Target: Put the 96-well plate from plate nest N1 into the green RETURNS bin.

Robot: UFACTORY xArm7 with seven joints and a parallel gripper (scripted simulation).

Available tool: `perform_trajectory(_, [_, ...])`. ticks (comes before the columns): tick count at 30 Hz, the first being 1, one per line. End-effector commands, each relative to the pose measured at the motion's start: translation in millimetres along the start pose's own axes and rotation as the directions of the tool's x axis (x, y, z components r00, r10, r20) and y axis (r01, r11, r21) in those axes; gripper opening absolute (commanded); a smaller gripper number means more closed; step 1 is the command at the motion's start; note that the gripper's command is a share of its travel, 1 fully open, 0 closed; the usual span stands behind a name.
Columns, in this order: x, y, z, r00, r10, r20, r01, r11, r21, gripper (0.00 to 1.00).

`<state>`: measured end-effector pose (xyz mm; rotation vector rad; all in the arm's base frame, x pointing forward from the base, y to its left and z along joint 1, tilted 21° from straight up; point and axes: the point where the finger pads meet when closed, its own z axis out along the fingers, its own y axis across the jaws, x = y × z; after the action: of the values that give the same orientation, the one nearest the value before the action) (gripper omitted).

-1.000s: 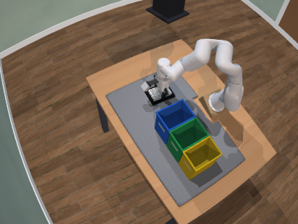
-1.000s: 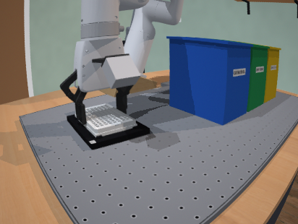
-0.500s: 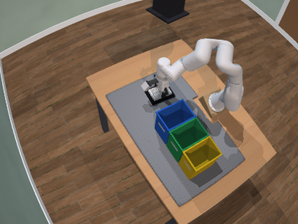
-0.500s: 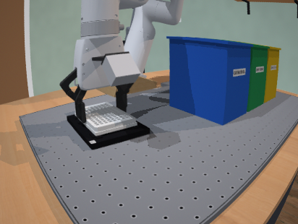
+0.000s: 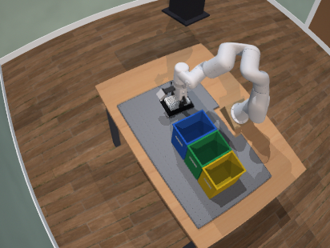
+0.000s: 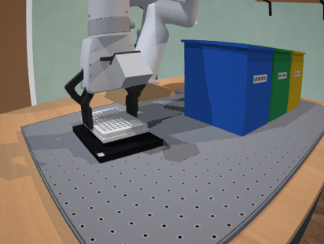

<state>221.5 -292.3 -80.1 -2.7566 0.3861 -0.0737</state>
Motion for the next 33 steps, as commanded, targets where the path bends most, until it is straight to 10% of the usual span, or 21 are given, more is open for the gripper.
perform_trajectory(1, [0.9, 1.3, -4.9, 1.0, 0.0, -0.003, 0.0, 1.0, -0.003, 0.0])
perform_trajectory(33, [0.9, 1.3, -31.3, 1.0, 0.0, -0.003, 0.0, 1.0, -0.003, 0.0])
